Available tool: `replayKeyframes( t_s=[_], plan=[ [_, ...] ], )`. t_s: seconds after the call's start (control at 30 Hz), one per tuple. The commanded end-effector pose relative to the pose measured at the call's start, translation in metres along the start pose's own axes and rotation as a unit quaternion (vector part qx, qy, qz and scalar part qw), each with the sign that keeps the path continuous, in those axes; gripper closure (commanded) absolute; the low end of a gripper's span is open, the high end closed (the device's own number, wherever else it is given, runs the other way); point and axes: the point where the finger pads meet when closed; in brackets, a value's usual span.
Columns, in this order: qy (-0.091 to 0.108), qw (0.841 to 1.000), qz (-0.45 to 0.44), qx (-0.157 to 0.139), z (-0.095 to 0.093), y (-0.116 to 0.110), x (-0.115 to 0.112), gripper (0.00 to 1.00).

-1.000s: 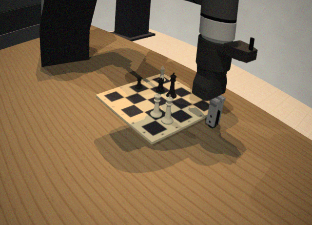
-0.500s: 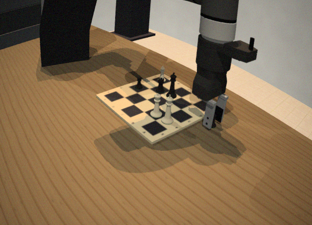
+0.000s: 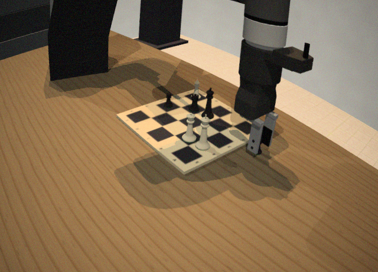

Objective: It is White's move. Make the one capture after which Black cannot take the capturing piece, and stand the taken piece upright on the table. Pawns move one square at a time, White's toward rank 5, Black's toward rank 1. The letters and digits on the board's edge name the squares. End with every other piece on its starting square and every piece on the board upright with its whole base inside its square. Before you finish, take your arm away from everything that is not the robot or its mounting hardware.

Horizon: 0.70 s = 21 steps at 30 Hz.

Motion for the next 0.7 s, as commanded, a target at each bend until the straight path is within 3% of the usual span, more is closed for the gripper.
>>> replayKeyframes(
  t_s=[0.0,0.37,0.67],
  plan=[
    [0.000,1.000,-0.001,-0.001,0.016,-0.002,0.000,0.32],
    [0.000,1.000,-0.001,-0.001,0.072,-0.002,0.000,0.32],
    [0.000,1.000,-0.001,-0.001,0.086,-0.002,0.000,0.32]
  ],
)
Point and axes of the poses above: the point where the finger pads meet when closed, its own z axis back along the fingers, its own x axis across the jaws, y = z × x, and after that the axes turned 15 degrees about z, right-handed
